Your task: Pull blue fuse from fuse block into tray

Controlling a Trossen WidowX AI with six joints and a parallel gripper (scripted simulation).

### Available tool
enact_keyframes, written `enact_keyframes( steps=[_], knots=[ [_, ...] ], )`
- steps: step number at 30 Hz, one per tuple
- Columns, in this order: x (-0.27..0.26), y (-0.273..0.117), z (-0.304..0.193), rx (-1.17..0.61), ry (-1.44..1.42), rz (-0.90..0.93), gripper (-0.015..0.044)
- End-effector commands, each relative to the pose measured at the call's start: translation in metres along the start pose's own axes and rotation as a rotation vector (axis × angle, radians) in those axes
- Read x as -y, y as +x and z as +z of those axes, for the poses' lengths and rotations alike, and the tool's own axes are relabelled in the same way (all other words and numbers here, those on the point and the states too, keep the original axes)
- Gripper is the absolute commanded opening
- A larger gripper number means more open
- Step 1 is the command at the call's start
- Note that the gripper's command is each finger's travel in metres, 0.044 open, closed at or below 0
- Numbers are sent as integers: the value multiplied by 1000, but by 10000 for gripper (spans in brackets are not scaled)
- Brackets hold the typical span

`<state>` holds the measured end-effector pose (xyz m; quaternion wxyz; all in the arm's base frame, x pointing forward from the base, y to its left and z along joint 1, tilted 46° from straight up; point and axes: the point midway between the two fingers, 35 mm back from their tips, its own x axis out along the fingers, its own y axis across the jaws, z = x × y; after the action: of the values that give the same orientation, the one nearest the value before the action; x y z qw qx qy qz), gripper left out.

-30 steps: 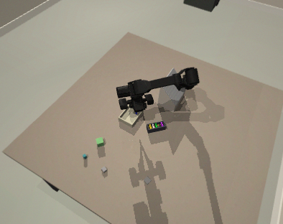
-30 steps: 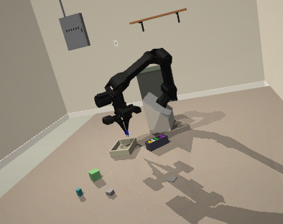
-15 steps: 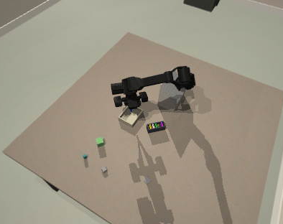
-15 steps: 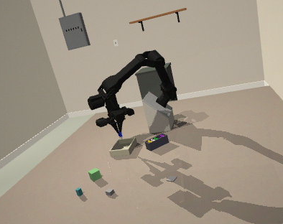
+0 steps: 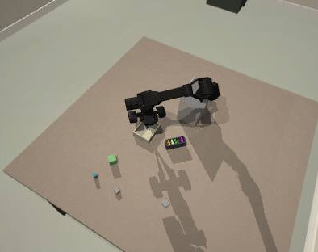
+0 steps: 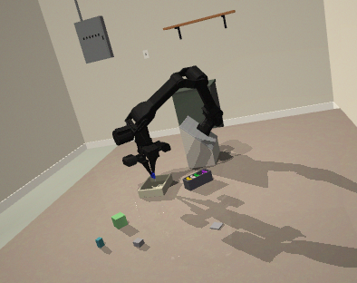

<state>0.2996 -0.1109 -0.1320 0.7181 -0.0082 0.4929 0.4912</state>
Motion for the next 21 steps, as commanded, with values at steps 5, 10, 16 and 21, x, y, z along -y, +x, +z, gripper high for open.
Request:
enact_keyframes(
  steps=[5, 10, 16, 21],
  knots=[
    [-2, 12, 0, 6, 6, 6, 0],
    [-1, 9, 0, 0, 0, 3, 105],
    [-1, 9, 0, 0, 0, 3, 263],
    [-1, -17, 0, 3, 5, 4, 330]
  ],
)
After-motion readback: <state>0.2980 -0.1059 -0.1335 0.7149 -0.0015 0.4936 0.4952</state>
